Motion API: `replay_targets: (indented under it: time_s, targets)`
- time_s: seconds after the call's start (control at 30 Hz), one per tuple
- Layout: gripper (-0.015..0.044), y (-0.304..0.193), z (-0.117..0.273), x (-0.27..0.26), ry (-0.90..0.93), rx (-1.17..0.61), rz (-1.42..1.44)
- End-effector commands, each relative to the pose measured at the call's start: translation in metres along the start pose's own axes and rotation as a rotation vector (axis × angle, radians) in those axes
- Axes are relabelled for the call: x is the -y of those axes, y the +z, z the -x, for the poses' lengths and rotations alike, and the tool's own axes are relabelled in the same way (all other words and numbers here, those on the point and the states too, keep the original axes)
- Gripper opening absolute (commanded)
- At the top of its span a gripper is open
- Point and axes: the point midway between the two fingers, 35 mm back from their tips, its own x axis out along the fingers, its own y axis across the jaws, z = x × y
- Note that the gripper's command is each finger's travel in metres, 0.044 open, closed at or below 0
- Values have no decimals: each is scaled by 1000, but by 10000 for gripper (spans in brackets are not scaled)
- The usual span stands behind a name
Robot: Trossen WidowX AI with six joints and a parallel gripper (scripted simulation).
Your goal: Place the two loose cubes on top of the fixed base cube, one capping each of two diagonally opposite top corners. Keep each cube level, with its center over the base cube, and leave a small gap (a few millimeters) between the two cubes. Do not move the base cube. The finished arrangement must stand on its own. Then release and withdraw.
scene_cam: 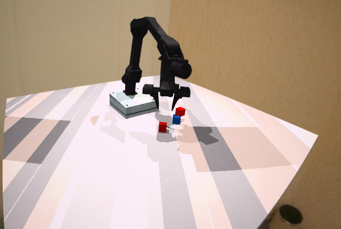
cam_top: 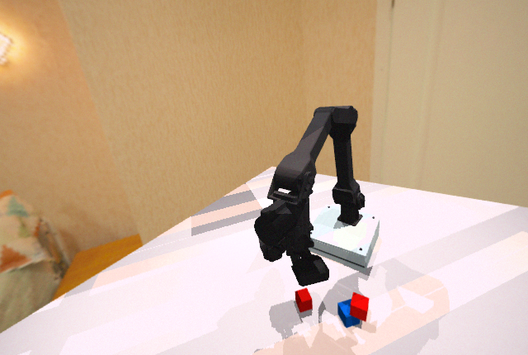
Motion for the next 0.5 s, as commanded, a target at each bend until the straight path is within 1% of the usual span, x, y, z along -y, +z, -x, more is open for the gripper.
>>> replay_targets:
  time_s: [0.0,0.13,0.27,0.47]
  targets:
    - [265,-6,-35,4,-12,-22,8]
    - [265,-6,-37,4,-12,-22,8]
    - [265,-7,-51,4,-12,-22,8]
    - [265,-7,-55,4,-12,-22,8]
